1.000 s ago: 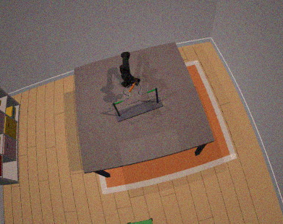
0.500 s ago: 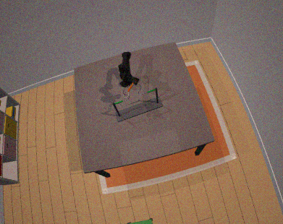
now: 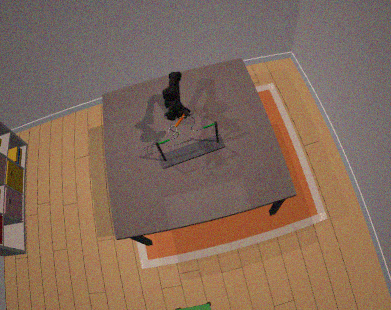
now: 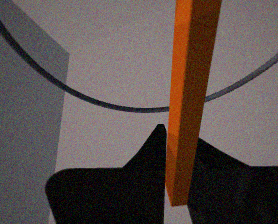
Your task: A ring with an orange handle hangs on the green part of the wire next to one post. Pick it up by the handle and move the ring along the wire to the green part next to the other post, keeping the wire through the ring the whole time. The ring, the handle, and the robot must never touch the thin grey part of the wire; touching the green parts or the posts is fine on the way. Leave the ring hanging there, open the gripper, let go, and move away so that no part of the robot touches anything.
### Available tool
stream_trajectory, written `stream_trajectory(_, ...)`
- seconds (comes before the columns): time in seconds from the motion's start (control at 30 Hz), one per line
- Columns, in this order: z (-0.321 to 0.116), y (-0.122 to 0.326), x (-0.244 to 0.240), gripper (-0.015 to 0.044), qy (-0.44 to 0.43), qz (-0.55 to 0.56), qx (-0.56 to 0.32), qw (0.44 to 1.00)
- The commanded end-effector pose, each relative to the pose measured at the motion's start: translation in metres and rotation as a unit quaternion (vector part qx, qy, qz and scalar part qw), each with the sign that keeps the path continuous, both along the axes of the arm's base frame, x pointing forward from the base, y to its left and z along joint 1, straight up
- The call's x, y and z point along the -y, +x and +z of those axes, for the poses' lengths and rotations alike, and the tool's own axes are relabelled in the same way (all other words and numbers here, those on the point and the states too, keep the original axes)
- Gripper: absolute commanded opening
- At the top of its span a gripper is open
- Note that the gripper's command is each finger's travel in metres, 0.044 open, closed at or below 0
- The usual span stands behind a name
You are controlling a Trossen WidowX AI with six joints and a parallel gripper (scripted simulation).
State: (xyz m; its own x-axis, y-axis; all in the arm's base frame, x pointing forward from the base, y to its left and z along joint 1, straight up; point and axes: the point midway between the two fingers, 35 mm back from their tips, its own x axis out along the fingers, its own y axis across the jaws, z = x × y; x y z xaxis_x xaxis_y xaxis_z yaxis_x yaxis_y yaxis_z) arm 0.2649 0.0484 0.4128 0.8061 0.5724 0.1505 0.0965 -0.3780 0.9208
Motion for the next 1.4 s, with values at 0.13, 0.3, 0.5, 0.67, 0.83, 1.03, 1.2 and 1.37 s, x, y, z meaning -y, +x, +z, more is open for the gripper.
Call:
stream_trajectory(0.13, -0.003, 0.002, -0.001, -0.0150, -0.054, 0.004, 0.001, 0.999)
stream_trajectory(0.3, -0.006, 0.002, -0.002, -0.0150, -0.088, 0.004, 0.001, 0.996)
stream_trajectory(0.5, -0.009, 0.002, -0.003, -0.0150, -0.128, 0.005, 0.003, 0.992)
stream_trajectory(0.67, -0.012, 0.002, -0.004, -0.0150, -0.161, 0.005, 0.004, 0.987)
stream_trajectory(0.83, -0.015, 0.002, -0.004, -0.0150, -0.194, 0.005, 0.006, 0.981)
stream_trajectory(1.03, -0.018, 0.002, -0.004, -0.0150, -0.232, 0.004, 0.008, 0.973)
stream_trajectory(1.2, -0.021, 0.002, -0.004, -0.0150, -0.264, 0.003, 0.010, 0.964)
stream_trajectory(1.37, -0.024, 0.002, -0.004, -0.0150, -0.295, 0.003, 0.013, 0.955)
